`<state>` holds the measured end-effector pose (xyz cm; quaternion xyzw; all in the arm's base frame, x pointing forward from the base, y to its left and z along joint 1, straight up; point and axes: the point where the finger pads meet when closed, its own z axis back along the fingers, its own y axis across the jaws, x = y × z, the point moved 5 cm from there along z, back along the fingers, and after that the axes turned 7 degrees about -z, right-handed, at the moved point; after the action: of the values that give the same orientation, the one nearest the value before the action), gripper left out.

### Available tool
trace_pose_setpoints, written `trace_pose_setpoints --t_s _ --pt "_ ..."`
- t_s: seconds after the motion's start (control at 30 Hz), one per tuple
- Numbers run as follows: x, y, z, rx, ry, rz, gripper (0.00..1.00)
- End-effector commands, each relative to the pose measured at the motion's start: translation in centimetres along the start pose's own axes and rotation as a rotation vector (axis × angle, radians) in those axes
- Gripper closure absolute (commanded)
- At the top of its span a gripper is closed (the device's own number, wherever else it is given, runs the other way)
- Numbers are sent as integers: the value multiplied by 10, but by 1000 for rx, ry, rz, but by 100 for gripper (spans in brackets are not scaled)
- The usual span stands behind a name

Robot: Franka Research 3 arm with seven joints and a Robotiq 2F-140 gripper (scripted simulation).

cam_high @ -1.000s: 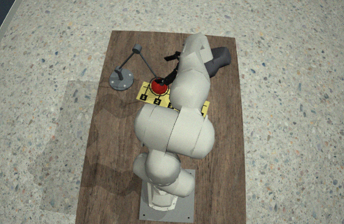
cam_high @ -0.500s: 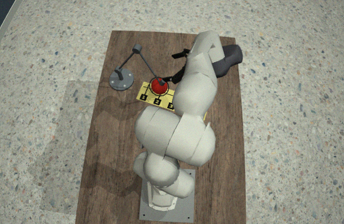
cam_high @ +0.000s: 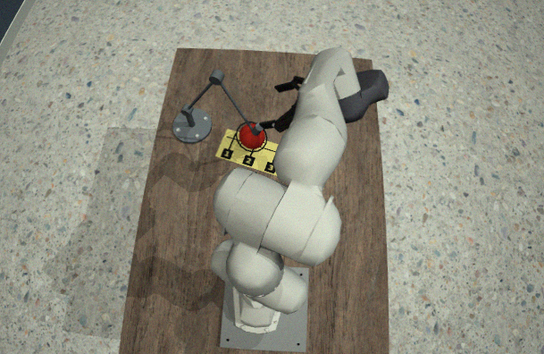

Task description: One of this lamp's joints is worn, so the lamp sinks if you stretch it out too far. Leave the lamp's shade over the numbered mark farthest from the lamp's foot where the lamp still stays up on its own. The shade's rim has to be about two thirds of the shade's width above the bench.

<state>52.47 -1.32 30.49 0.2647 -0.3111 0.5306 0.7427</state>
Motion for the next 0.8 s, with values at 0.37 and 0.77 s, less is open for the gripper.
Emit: trace_pose_setpoints --t_s 0.37,0.77 --pt "0 -1 -2 -3 2 0 0" --pt "0 0 -1 -2 2 0 0"
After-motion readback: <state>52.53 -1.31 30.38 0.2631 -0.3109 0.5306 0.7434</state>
